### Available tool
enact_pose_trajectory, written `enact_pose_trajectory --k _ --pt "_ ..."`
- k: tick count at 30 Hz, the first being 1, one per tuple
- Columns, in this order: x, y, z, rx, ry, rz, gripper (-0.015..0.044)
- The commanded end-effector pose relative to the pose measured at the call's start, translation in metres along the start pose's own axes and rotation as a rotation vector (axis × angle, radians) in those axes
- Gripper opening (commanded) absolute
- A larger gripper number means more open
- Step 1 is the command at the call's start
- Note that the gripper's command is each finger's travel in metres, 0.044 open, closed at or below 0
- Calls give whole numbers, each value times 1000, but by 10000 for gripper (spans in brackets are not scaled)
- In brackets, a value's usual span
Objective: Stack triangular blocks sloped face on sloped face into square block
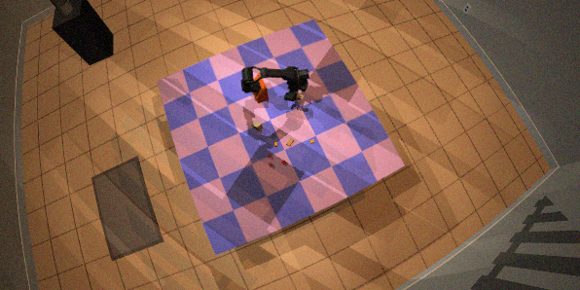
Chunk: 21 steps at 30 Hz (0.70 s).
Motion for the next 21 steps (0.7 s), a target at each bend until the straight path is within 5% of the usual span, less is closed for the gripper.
enact_pose_trajectory --k 1,10,21 --pt "-3 -3 -4 21 129 -48 0" --pt "-11 -4 -9 81 397 -122 0" --pt "-10 -12 -23 87 400 -123 0"
Point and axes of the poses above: the point midway between the two fingers, 35 mm back from their tips, its own y axis out along the fingers, its own z axis across the jaws, x = y × z, the point moved 6 cm from there along -y, back along the fingers, and after that the axes turned 9 degrees about y, right-handed, at the moved point
